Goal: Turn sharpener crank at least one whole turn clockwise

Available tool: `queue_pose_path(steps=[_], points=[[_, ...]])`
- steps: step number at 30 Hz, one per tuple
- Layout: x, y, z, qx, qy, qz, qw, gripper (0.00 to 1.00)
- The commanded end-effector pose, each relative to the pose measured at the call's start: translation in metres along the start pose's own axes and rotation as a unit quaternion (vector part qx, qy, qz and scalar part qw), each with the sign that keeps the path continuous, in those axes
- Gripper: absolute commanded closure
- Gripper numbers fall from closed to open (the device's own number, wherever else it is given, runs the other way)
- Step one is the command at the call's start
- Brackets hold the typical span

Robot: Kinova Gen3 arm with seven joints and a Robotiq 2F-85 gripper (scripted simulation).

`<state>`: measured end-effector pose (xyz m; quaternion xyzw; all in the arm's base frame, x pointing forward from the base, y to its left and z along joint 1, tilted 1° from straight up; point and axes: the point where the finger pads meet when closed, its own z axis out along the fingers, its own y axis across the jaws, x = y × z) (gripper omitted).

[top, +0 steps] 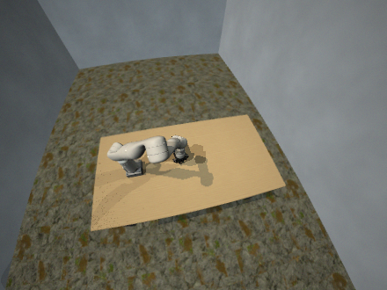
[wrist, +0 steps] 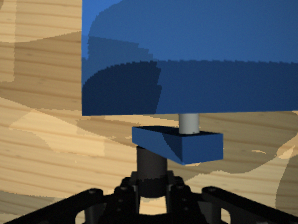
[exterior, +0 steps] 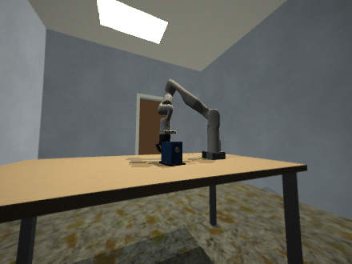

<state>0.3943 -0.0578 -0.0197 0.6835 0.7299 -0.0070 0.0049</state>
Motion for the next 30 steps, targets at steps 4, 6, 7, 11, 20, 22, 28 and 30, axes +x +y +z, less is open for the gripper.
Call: queue_pose_path(steps=[4,6,7,11,20,22,28,30], points=[[0.0,-0.013,-0.008,0.0,0.0,-0.001,1.0,1.0],[0.0,-0.017,-0.012,0.0,0.0,-0.001,1.0,1.0],[0.0,-0.019,-0.014,0.0,0.0,-0.001,1.0,1.0],[0.0,-0.023,-0.019,0.0,0.0,-0.001,1.0,1.0],[0.0,-0.03,-0.038,0.0,0.0,-0.001,1.0,1.0],[0.0,-0.031,-0.041,0.0,0.0,-0.001,1.0,1.0],[0.0,-0.031,-0.046,0.0,0.0,-0.001,1.0,1.0],[0.0,-0.031,-0.047,0.0,0.0,-0.001,1.0,1.0]])
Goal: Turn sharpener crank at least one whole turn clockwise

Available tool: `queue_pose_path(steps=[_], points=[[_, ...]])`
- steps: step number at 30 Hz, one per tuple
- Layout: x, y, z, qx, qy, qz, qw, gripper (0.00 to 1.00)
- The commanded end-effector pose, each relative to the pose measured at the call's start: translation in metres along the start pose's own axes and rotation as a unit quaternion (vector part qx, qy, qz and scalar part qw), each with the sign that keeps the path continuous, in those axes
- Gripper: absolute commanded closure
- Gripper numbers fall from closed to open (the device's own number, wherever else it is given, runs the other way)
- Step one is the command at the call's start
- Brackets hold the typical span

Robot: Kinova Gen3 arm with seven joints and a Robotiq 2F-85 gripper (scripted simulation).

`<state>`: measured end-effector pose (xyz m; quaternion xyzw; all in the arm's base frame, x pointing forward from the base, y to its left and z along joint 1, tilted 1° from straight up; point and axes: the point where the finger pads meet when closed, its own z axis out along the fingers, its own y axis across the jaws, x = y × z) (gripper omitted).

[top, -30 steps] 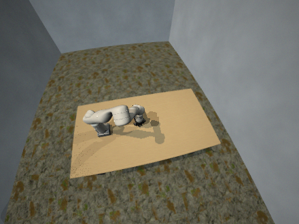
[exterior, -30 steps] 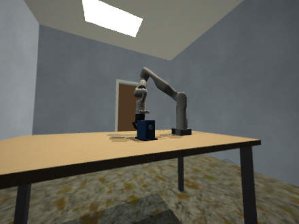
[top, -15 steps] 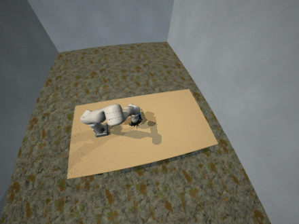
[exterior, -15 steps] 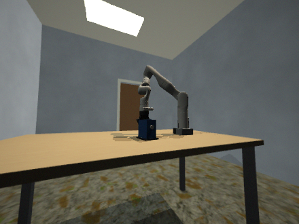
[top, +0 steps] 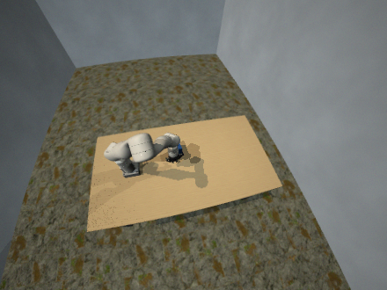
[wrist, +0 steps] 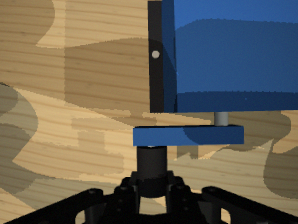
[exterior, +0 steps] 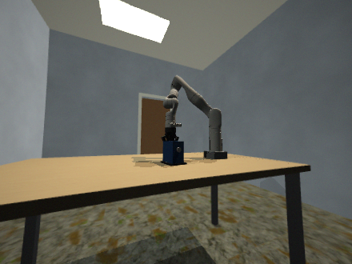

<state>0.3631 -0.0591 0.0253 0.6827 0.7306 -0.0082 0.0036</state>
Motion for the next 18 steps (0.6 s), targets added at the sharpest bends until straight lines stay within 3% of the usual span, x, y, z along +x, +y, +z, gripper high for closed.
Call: queue_pose_path(steps=[1,18], points=[[-0.0002,0.0002,-0.0032,-0.001,0.0,0.0,1.0,1.0],[-0.0002,0.0002,-0.0054,-0.001,0.0,0.0,1.0,1.0]])
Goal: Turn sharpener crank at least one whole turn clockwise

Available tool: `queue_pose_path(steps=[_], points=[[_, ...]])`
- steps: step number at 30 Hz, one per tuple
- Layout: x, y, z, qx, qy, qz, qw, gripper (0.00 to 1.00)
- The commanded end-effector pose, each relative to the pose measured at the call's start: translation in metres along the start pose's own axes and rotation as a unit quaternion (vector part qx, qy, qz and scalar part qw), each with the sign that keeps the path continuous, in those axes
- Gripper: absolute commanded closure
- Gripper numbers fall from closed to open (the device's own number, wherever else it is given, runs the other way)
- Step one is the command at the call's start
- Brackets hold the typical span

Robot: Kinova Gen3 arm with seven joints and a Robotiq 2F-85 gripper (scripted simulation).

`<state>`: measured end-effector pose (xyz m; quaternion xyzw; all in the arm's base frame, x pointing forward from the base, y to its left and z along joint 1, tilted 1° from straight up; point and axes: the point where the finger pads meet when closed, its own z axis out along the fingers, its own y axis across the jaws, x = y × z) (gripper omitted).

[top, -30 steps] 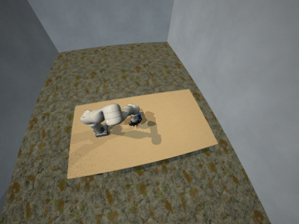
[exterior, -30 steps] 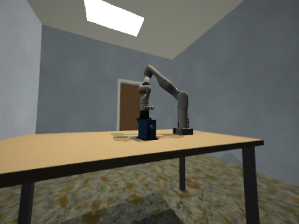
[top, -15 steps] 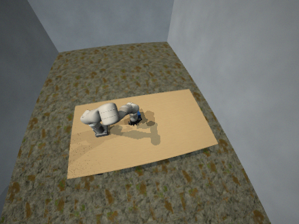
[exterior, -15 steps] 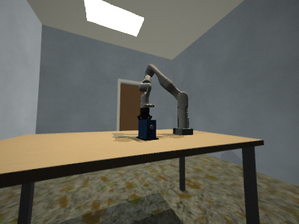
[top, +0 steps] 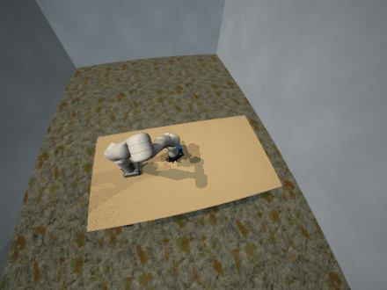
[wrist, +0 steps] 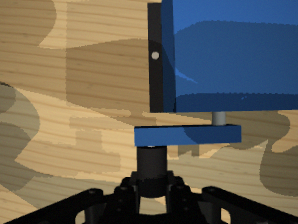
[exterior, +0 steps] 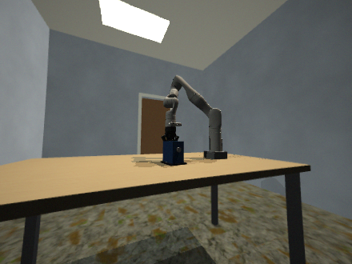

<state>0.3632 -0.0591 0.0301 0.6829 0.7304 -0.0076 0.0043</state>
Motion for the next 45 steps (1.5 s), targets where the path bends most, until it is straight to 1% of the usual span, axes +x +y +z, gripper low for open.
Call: queue_pose_path(steps=[1,33,45], points=[[-0.0001,0.0001,-0.0005,0.0,0.0,0.0,1.0,1.0],[-0.0001,0.0002,-0.0008,0.0,0.0,0.0,1.0,1.0],[-0.0001,0.0015,-0.0092,0.0,0.0,0.0,1.0,1.0]])
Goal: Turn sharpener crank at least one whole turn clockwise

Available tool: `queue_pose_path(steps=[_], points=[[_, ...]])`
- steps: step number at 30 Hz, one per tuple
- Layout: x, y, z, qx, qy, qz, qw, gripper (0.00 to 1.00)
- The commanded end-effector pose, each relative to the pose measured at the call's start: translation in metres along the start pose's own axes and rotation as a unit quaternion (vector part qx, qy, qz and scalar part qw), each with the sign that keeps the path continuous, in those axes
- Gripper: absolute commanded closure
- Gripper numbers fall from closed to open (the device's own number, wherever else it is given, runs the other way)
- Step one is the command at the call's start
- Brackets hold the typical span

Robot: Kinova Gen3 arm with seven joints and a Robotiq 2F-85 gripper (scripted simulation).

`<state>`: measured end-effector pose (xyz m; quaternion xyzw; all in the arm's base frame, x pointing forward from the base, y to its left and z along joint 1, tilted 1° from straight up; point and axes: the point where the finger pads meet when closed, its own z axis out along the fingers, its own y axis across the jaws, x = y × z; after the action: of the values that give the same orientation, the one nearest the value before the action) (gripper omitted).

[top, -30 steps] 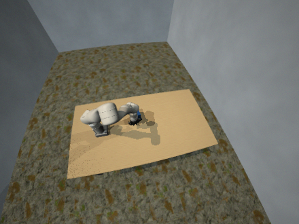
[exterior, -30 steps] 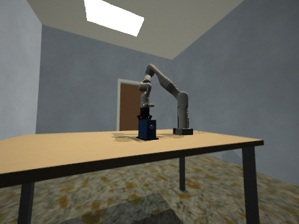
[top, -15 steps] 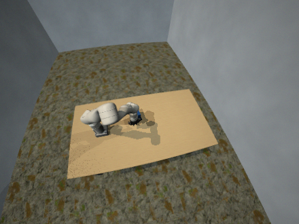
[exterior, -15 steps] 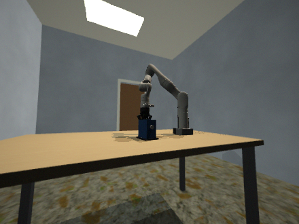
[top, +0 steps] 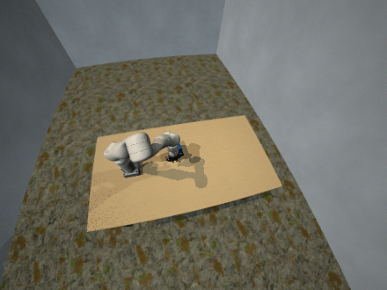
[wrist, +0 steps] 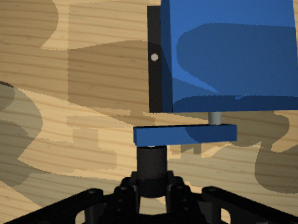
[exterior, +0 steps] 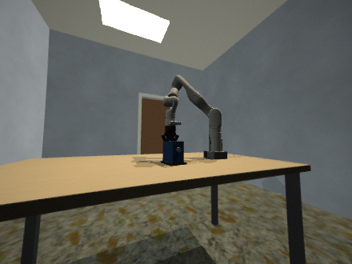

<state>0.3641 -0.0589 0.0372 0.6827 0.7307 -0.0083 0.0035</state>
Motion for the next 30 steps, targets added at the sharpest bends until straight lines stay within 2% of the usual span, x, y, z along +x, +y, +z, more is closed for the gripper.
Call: queue_pose_path(steps=[1,18,30], points=[[0.0,0.001,-0.002,-0.001,0.0,0.0,1.0,1.0],[0.0,0.016,-0.028,-0.001,0.0,0.0,1.0,1.0],[0.0,0.04,-0.04,-0.001,0.0,0.0,1.0,1.0]])
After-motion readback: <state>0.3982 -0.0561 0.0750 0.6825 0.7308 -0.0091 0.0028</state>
